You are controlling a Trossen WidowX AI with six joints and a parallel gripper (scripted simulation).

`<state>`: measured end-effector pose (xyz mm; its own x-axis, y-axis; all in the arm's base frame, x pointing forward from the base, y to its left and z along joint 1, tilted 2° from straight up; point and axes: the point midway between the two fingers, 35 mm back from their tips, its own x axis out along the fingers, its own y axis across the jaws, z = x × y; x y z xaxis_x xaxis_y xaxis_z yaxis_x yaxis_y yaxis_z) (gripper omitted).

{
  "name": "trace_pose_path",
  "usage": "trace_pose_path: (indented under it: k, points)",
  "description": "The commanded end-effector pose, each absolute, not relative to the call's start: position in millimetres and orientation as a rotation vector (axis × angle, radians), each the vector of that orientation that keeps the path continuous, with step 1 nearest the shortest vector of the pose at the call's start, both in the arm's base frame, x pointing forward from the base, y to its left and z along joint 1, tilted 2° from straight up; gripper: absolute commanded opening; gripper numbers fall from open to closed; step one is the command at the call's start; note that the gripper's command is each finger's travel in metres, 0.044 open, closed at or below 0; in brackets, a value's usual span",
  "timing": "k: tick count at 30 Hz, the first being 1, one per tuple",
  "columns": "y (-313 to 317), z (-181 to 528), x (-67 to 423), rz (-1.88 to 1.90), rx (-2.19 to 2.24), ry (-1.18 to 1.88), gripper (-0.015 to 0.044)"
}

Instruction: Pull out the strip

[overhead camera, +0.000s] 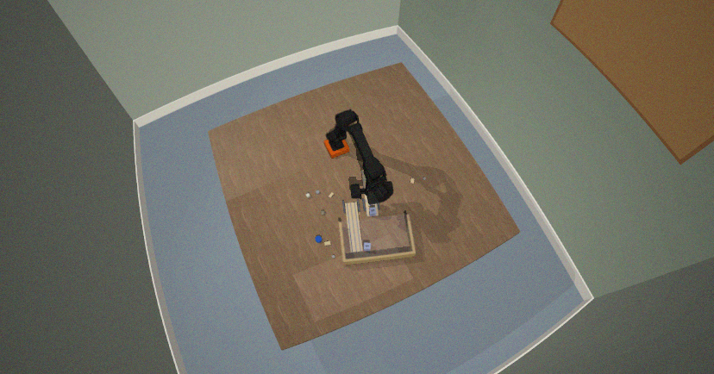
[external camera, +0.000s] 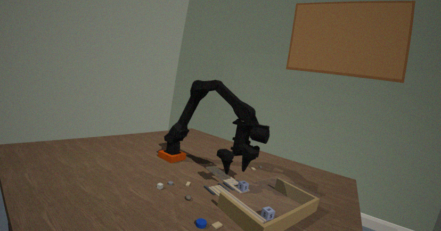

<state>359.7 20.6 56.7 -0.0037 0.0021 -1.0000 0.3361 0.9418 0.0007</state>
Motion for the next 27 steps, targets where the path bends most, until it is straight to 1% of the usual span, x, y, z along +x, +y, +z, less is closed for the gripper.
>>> trace_pose_path:
  k: [1, 18, 25, 27]
  points:
    - [16, 60, 375, -0.265, 0.264, 1.549, 0.044]
    - [4, 70, 414, -0.265, 0.264, 1.546, 0.044]
    - [4, 61, 415, -0.265, 0.264, 1.546, 0.0256]
    - [4, 58, 415, -0.265, 0.264, 1.546, 0.025]
